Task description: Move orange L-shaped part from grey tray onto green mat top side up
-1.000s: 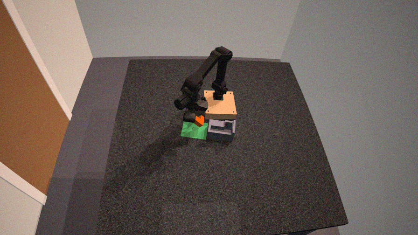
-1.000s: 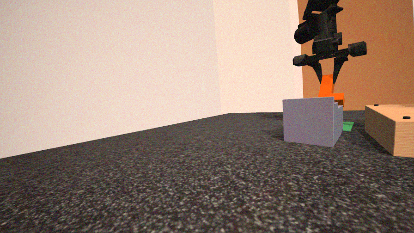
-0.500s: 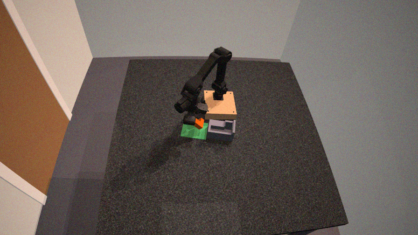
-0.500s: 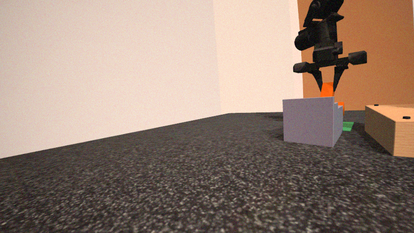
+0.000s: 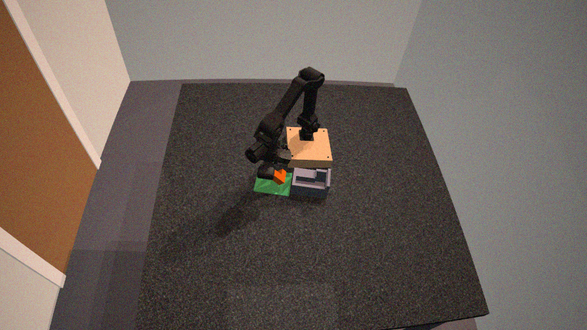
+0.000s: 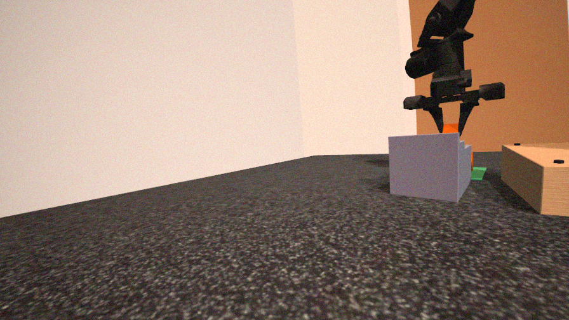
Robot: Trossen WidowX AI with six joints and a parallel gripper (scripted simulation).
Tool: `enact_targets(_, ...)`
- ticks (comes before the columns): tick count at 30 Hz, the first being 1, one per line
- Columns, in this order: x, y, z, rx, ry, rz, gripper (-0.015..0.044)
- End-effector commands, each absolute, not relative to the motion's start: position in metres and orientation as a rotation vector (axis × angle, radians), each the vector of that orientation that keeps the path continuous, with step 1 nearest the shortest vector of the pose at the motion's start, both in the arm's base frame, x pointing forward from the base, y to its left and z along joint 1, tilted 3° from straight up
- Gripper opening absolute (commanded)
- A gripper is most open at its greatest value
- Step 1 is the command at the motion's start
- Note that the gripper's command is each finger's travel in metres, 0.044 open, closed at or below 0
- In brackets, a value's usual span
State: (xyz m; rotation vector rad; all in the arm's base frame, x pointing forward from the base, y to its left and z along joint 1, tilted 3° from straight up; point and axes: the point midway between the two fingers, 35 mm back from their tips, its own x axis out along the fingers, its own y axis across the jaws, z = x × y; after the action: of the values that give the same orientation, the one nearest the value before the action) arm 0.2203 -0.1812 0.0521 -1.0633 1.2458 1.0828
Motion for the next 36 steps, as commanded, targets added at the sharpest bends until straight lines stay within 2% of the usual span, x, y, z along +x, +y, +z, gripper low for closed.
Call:
enact_targets(1, 0.219, -0.180, 0.046, -1.055, 1.251, 1.087, 0.0000)
enact_targets(23, 0.219, -0.180, 0.046, -1.057, 1.247, 1.089, 0.0000)
enact_targets(32, 0.219, -0.180, 0.046, -1.057, 1.247, 1.089, 0.0236)
enact_targets(36, 0.221, -0.183, 0.067, -1.057, 1.248, 1.088, 0.0341)
